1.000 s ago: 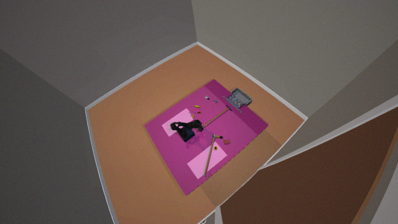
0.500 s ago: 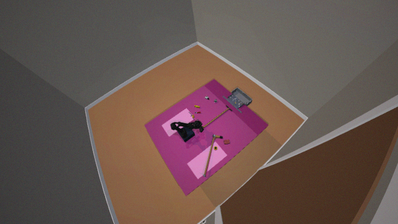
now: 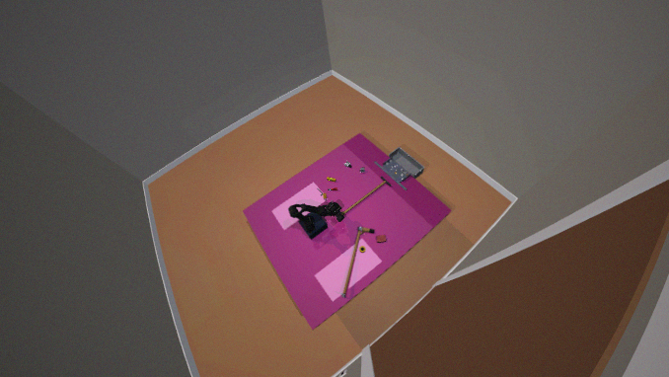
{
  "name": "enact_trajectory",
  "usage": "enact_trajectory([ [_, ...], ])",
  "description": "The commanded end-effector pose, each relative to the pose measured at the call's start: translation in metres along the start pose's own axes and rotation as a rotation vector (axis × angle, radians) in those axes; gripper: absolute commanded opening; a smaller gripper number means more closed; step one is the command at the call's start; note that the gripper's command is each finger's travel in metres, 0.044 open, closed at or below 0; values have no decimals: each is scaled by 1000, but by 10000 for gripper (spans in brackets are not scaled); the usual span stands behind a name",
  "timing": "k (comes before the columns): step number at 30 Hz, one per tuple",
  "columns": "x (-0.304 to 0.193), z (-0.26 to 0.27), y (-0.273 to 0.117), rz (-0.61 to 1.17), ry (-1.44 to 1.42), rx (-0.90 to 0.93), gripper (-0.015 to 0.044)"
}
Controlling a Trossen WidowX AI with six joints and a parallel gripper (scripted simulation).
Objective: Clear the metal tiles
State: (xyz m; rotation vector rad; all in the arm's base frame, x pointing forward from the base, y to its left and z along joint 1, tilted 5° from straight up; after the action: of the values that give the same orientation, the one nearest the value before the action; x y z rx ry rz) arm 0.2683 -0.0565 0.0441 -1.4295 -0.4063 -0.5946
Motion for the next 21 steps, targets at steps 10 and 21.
enact_trajectory([
  [10, 24, -3, 9, -20, 1, -3, 0],
  [21, 39, -5, 19, -22, 2, -3, 0],
])
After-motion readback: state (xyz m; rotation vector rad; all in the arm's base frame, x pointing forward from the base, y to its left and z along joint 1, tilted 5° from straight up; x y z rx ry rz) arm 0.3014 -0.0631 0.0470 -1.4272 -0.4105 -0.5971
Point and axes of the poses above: the point midway between the two fingers, 35 mm back from their tips, its own y axis out along the fingers, its own z axis across the jaws, x = y × z, the point moved 2 cm from there along -y, back along the fingers, and after that the axes turned 3 degrees about y, right-handed, at the moved point
